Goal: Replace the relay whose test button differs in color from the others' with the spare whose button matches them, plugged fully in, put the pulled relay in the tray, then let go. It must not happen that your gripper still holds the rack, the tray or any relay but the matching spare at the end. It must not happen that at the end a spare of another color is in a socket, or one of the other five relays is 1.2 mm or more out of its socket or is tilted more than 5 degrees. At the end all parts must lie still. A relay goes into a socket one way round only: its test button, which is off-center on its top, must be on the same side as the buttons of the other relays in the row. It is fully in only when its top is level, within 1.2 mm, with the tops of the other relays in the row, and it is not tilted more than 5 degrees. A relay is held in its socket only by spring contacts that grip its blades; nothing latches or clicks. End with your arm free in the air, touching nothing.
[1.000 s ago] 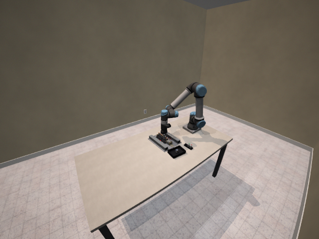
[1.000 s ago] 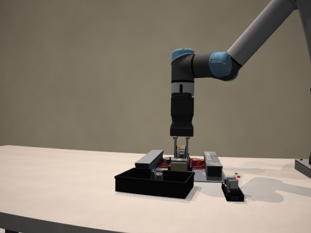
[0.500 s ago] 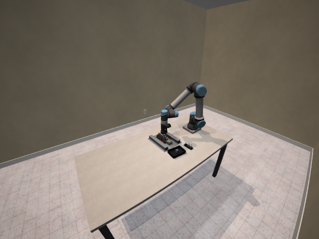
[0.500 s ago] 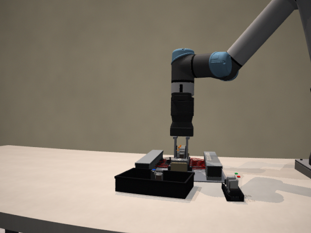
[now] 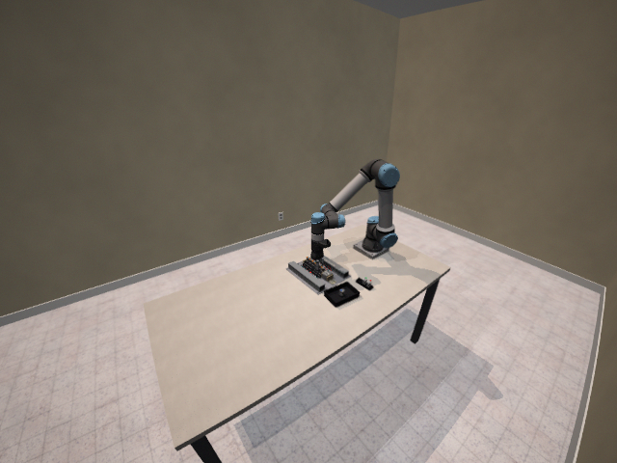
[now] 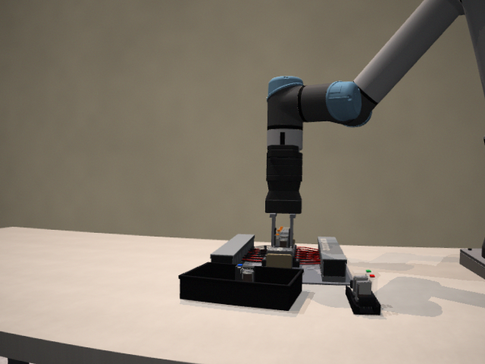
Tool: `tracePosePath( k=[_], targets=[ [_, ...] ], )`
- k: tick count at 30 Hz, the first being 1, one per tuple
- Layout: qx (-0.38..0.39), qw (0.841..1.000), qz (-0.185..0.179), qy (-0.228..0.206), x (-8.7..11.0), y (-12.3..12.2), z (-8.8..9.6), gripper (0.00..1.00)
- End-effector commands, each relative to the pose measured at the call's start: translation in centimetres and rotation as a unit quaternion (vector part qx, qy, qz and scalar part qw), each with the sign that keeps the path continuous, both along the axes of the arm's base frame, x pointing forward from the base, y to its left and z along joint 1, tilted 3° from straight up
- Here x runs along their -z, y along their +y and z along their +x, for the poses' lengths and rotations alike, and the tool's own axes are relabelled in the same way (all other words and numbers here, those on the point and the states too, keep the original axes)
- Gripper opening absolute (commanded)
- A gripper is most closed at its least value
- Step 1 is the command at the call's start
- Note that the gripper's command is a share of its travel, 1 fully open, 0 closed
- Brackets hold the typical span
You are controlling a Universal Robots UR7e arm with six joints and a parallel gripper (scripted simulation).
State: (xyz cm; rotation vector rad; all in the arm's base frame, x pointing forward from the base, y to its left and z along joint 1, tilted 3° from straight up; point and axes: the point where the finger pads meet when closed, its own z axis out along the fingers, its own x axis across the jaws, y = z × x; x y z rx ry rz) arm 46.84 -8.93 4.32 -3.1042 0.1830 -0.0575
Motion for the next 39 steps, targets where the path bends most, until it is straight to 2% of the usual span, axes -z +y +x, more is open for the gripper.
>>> tracePosePath(
  k=[1, 38, 39],
  targets=[
    [0.0, 1.0, 0.0, -0.001, -0.03, -0.02, 0.03, 0.0],
    [0.0, 1.0, -0.001, -0.001, 0.52, -0.01, 0.06, 0.0],
    [0.0, 1.0, -0.001, -0.001, 0.44, -0.03, 0.05, 1.0]
  ],
)
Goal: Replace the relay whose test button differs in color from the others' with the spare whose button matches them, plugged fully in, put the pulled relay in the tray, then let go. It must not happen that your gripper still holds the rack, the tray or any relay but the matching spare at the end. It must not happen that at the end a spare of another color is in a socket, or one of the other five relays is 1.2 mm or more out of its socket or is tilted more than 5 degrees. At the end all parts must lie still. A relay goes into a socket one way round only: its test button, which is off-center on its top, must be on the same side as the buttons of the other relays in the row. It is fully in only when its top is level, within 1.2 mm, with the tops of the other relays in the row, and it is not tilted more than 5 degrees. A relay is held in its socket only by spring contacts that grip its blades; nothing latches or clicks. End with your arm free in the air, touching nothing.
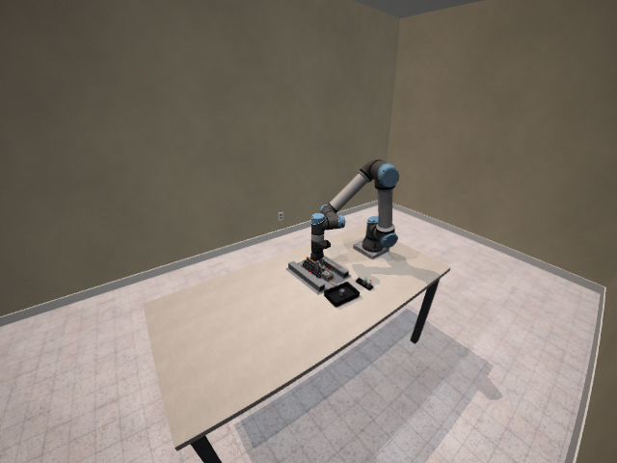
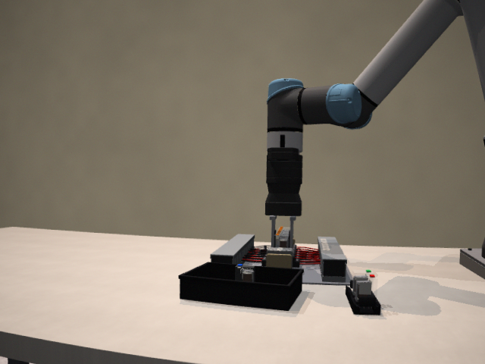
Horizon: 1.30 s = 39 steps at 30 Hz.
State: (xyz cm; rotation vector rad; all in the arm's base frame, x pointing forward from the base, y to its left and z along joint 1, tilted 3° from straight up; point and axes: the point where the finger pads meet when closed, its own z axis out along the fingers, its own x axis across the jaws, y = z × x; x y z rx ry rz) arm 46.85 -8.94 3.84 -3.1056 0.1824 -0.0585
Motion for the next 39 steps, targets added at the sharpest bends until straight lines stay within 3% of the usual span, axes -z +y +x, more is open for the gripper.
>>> tracePosePath(
  k=[1, 39],
  targets=[
    [0.0, 1.0, 0.0, -0.001, -0.05, -0.02, 0.04, 1.0],
    [0.0, 1.0, 0.0, -0.001, -0.05, -0.02, 0.04, 1.0]
  ],
)
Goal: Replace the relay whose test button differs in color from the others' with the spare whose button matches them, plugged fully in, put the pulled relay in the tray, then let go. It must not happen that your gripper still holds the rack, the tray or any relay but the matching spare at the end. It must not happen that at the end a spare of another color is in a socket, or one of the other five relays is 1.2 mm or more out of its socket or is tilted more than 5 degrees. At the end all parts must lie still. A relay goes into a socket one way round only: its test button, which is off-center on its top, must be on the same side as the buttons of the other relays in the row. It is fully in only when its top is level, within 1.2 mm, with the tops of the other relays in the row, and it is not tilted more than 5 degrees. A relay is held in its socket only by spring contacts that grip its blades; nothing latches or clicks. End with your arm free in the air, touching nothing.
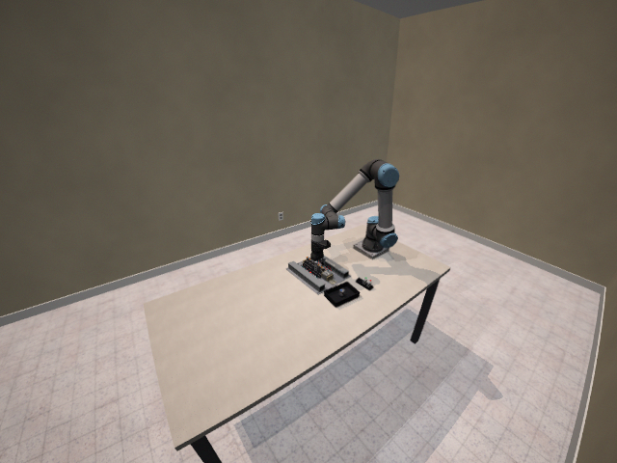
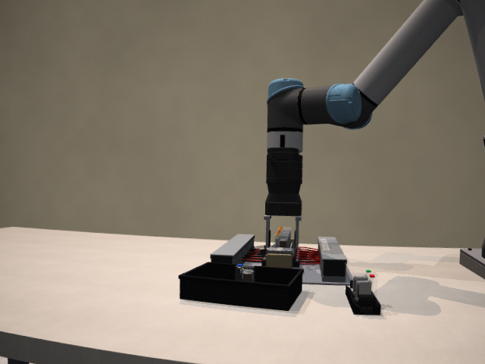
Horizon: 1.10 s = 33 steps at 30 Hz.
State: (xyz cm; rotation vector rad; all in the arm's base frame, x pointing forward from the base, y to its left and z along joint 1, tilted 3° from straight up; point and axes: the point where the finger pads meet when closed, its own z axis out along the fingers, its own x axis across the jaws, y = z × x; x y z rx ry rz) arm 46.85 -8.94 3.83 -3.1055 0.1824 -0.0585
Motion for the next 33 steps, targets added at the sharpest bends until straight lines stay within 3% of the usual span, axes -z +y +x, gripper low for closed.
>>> tracePosePath(
  k=[1, 33],
  targets=[
    [0.0, 1.0, 0.0, -0.001, -0.05, -0.02, 0.04, 1.0],
    [0.0, 1.0, 0.0, 0.0, -0.85, -0.05, 0.01, 1.0]
  ],
)
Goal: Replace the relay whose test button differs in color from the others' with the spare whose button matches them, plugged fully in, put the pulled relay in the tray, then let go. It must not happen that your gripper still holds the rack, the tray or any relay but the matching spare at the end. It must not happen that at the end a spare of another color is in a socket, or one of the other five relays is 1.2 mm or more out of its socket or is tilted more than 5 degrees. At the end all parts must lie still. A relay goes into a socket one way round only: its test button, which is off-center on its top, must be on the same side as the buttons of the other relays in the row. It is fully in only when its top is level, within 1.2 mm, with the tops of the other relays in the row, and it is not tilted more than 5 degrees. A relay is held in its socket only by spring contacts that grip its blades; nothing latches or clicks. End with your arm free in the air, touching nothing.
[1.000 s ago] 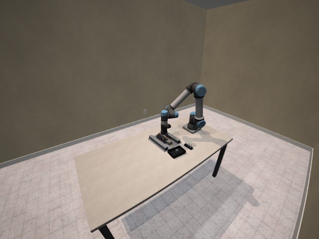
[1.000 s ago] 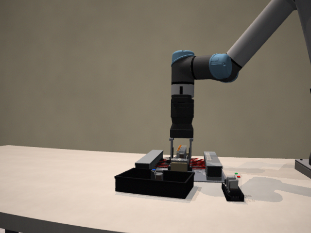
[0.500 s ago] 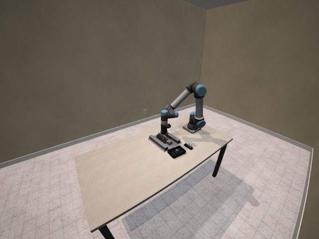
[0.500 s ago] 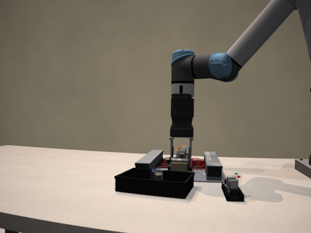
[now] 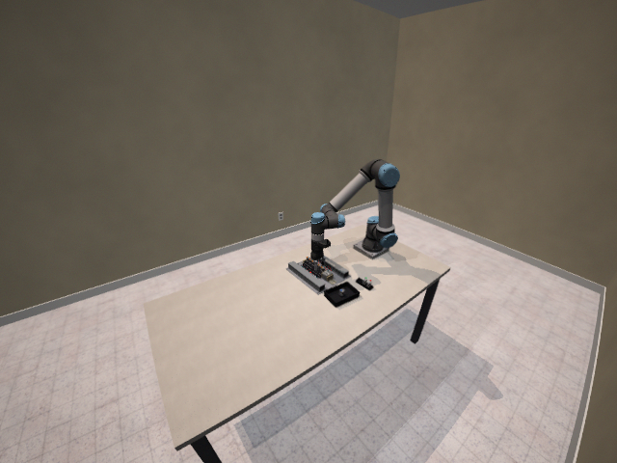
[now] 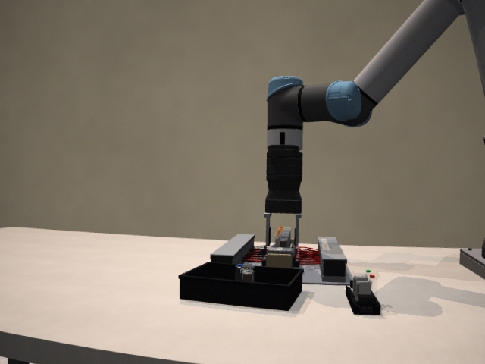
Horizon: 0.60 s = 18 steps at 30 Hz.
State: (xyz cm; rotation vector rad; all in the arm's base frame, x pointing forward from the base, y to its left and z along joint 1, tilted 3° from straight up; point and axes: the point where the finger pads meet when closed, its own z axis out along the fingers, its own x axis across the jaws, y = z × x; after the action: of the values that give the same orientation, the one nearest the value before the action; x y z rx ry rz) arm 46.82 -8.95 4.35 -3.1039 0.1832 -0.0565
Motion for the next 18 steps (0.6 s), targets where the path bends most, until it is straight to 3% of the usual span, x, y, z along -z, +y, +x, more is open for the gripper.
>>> tracePosePath(
  k=[1, 18],
  targets=[
    [0.0, 1.0, 0.0, -0.001, -0.34, -0.04, 0.04, 1.0],
    [0.0, 1.0, 0.0, -0.001, -0.73, -0.05, 0.02, 1.0]
  ],
)
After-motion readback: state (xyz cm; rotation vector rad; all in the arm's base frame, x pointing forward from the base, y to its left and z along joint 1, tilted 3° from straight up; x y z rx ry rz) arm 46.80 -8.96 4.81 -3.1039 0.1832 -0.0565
